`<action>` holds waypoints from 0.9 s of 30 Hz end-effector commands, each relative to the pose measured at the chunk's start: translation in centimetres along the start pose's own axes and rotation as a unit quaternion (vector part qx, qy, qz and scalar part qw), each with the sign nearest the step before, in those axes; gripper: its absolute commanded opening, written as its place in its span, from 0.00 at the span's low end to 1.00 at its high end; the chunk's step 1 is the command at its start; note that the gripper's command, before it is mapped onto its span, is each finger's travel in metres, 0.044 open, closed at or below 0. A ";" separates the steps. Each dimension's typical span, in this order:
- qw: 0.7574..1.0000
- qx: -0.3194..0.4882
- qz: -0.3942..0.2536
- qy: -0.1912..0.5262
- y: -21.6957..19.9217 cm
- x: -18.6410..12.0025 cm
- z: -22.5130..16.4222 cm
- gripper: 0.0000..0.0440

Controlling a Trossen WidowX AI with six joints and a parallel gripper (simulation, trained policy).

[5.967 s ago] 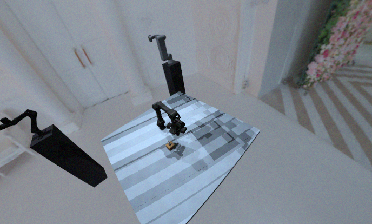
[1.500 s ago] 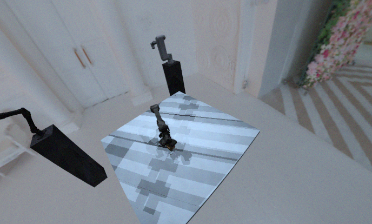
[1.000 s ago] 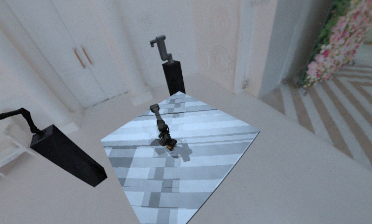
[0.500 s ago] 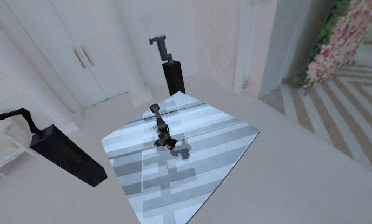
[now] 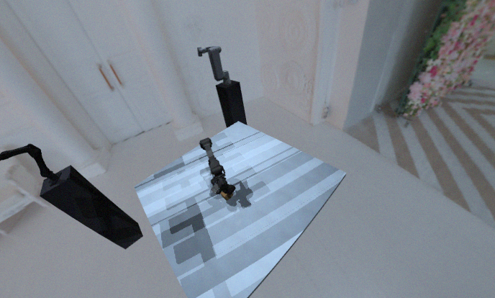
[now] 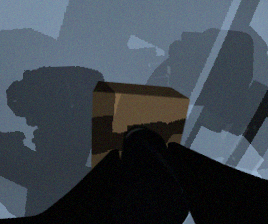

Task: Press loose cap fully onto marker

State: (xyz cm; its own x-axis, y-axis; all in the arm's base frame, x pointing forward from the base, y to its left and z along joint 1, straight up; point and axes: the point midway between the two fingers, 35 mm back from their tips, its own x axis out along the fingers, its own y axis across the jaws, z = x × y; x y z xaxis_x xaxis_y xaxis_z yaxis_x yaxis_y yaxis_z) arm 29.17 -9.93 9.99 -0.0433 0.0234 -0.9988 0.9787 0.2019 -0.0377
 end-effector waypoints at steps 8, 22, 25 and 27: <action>1.000 0.001 -0.021 -0.016 -1.4 0.5 1.0 0.36; 0.999 -0.018 -0.002 -0.035 -1.3 -0.5 1.4 0.46; 0.999 -0.021 0.002 -0.038 -1.3 -0.6 1.5 0.48; 0.999 -0.023 0.004 -0.039 -1.3 -0.7 1.6 0.49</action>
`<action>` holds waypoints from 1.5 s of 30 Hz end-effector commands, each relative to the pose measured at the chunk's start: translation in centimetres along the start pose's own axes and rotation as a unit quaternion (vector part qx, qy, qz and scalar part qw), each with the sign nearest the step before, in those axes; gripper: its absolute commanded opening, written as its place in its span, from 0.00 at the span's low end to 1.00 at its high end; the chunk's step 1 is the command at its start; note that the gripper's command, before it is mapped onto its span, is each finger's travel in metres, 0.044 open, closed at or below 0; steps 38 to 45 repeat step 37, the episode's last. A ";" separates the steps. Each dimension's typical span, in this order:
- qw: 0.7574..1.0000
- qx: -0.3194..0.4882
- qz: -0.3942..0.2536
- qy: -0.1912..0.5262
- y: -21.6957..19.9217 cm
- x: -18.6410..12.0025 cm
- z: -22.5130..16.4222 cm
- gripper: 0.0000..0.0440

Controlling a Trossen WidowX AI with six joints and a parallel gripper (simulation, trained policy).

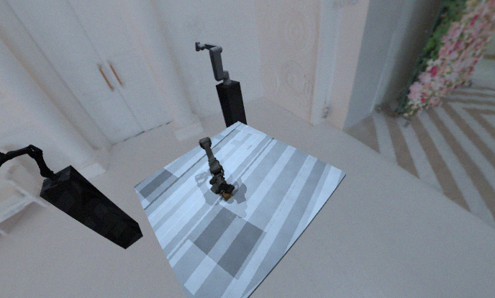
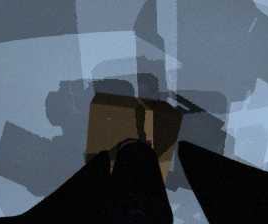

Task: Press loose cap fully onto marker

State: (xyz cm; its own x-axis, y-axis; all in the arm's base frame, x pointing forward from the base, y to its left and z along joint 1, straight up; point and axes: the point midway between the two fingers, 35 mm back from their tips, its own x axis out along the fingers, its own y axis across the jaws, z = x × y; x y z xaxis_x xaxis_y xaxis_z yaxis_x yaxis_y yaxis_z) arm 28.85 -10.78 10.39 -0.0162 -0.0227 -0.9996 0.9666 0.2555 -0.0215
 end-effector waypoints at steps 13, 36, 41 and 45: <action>1.000 0.010 0.013 -0.017 -1.1 -0.9 0.6 1.00; 0.997 0.022 0.056 -0.050 -2.3 -7.3 0.2 0.98; 0.997 0.021 0.056 -0.050 -2.5 -7.4 0.1 0.97; 0.997 0.021 0.056 -0.050 -2.5 -7.4 0.1 0.97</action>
